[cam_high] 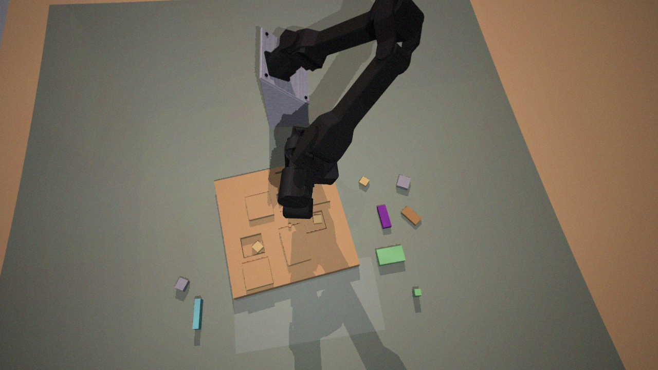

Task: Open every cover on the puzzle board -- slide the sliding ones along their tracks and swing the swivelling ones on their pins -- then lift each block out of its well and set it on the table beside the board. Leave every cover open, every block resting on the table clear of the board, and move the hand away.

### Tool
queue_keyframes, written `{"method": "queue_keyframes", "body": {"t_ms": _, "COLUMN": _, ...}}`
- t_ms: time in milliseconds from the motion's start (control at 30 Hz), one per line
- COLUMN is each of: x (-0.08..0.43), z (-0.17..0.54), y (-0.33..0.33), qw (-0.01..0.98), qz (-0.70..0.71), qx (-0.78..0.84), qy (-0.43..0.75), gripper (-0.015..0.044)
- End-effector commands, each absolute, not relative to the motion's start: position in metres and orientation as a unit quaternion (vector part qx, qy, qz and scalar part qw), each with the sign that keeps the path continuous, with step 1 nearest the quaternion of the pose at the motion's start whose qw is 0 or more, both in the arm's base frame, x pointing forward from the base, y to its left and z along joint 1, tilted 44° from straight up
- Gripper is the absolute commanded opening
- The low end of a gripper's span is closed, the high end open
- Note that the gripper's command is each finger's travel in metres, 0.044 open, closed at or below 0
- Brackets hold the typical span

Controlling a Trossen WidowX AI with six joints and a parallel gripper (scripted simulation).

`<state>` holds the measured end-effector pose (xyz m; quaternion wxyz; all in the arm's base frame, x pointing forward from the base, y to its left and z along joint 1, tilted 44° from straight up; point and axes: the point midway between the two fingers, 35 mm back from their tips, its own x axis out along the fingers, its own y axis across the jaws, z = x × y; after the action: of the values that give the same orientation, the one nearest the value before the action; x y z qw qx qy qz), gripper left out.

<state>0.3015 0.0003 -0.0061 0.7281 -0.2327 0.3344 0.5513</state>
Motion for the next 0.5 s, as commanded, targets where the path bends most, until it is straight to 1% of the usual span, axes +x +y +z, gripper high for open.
{"method": "queue_keyframes", "body": {"t_ms": 0, "x": 0.3028, "z": -0.0195, "y": -0.0157, "qw": 0.597, "qz": 0.633, "qx": -0.485, "qy": 0.092, "gripper": 0.0000}}
{"method": "queue_keyframes", "body": {"t_ms": 267, "x": 0.3019, "z": -0.0244, "y": -0.0208, "qw": 0.485, "qz": 0.637, "qx": -0.597, "qy": -0.041, "gripper": 0.0000}}
{"method": "queue_keyframes", "body": {"t_ms": 467, "x": 0.3018, "z": -0.0249, "y": -0.0212, "qw": 0.473, "qz": 0.636, "qx": -0.607, "qy": -0.055, "gripper": 0.0000}}
